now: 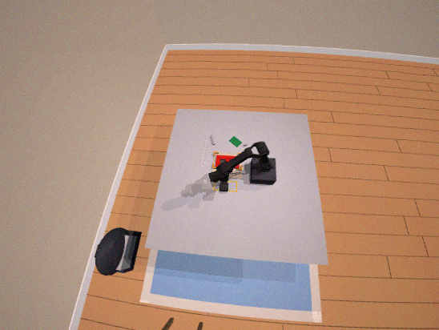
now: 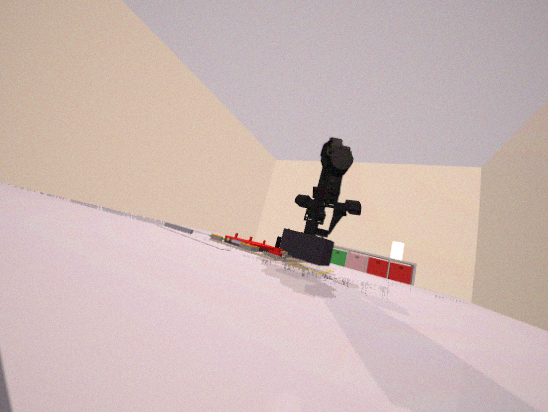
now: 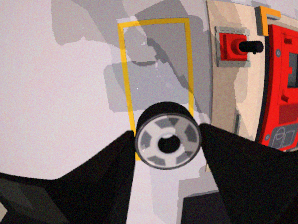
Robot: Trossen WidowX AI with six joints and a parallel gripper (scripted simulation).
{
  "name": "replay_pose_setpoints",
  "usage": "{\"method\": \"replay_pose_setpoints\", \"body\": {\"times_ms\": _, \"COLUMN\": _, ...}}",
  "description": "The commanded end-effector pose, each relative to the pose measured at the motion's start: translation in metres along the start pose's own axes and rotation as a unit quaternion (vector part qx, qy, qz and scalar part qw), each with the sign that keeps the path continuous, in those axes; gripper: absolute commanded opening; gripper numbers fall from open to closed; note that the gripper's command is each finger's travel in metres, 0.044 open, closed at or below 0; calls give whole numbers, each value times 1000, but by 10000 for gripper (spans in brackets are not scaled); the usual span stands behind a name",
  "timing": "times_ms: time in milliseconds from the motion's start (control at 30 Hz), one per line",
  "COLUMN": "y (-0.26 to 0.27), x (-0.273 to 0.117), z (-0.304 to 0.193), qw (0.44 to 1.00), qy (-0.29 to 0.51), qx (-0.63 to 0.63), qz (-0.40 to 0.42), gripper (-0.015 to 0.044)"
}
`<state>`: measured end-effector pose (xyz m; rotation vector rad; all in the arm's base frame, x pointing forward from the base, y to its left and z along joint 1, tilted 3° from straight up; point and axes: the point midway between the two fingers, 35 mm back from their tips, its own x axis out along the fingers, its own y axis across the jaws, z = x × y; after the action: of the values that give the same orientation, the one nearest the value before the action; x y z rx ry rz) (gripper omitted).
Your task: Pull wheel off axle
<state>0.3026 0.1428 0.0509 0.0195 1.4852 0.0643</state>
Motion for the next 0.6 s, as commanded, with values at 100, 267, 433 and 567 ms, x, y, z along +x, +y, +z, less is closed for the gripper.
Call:
{"method": "replay_pose_setpoints", "body": {"times_ms": 100, "y": -2, "x": 15, "z": -3, "qw": 1000, "qy": 8, "qx": 2, "qz": -5, "gripper": 0}}
{"method": "replay_pose_setpoints", "body": {"times_ms": 267, "y": -1, "x": 38, "z": -2, "qw": 1000, "qy": 8, "qx": 2, "qz": -5, "gripper": 0}}
{"method": "replay_pose_setpoints", "body": {"times_ms": 433, "y": -2, "x": 70, "z": -2, "qw": 1000, "qy": 8, "qx": 2, "qz": -5, "gripper": 0}}
{"method": "replay_pose_setpoints", "body": {"times_ms": 567, "y": -3, "x": 92, "z": -5, "qw": 1000, "qy": 8, "qx": 2, "qz": -5, "gripper": 0}}
